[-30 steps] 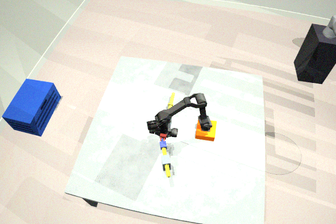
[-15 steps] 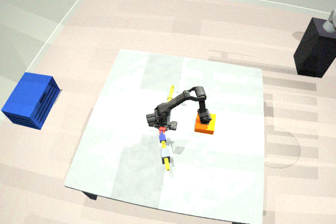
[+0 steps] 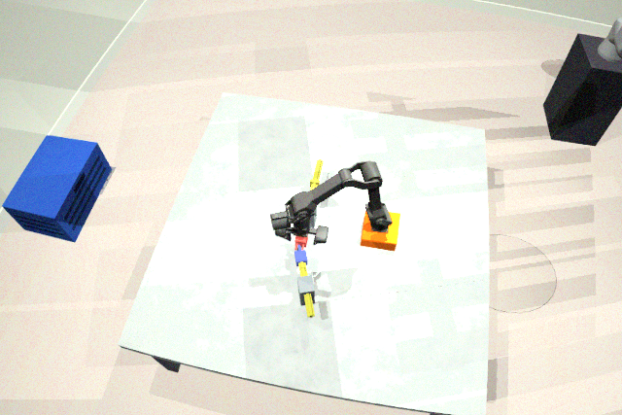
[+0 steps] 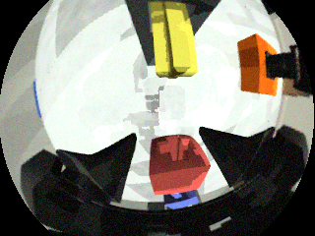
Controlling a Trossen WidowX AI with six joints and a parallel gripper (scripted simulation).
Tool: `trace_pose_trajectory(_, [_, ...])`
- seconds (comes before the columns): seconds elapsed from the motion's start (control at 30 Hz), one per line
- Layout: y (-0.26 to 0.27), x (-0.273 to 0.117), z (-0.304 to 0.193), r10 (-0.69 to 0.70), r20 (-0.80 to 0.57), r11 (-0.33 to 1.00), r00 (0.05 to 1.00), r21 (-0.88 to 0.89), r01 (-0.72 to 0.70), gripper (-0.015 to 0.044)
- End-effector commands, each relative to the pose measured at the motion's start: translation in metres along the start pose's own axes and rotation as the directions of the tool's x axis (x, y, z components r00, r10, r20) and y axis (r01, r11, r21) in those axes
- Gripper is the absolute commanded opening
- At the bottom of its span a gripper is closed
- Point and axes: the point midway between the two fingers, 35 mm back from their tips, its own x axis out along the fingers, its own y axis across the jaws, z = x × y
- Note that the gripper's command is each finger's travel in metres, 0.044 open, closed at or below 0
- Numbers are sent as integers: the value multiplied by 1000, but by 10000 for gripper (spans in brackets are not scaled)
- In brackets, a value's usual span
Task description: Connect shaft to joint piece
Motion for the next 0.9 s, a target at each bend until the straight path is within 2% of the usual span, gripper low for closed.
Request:
trace_pose_trajectory(0.0, [0,0,0,0,0,1000,1000,-1,0,440])
trace_pose_trajectory(0.23, [0,0,0,0,0,1000,1000,-1,0,440])
trace_pose_trajectory(0.37, [0,-26,0,0,34,1000,999,3,0,440])
trace_pose_trajectory(0.63, [0,-29,0,0,36,1000,999,-2,0,440])
trace_pose_trajectory(0.87, [4,-47,-3,6,22,976,1000,-220,-1,440])
